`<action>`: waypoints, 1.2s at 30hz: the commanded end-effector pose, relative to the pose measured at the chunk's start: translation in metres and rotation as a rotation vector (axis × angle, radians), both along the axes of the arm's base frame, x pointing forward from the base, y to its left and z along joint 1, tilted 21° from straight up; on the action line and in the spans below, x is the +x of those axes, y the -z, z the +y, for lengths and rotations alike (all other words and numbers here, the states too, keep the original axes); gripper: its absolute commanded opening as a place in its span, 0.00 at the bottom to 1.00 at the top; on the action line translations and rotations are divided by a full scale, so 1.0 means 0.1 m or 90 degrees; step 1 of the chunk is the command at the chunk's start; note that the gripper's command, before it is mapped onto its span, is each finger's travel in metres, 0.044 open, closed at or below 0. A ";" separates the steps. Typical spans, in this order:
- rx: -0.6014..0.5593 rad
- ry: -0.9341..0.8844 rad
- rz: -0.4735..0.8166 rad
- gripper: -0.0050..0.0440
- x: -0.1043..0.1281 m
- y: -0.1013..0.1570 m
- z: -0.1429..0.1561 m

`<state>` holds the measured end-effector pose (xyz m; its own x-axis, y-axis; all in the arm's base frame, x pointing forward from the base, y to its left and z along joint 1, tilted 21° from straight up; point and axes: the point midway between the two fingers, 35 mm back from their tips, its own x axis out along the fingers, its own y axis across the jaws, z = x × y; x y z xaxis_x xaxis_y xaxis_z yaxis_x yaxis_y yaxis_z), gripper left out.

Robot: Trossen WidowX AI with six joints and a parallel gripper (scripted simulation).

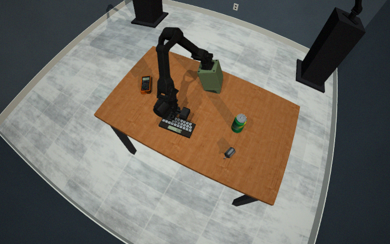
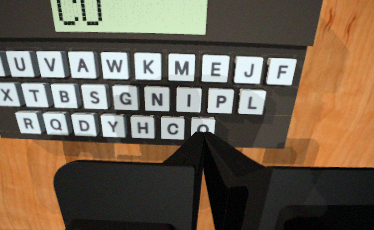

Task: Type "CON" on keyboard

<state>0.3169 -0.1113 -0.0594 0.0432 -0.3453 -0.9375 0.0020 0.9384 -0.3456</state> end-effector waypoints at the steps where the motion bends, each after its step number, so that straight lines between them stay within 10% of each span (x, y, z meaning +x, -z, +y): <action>1: -0.007 -0.002 -0.032 0.00 0.10 -0.33 0.07; 36: -0.002 -0.003 -0.008 0.00 0.21 0.10 0.23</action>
<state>0.3371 -0.0860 -0.0678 0.0509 -0.3466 -0.9366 0.0018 0.9379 -0.3470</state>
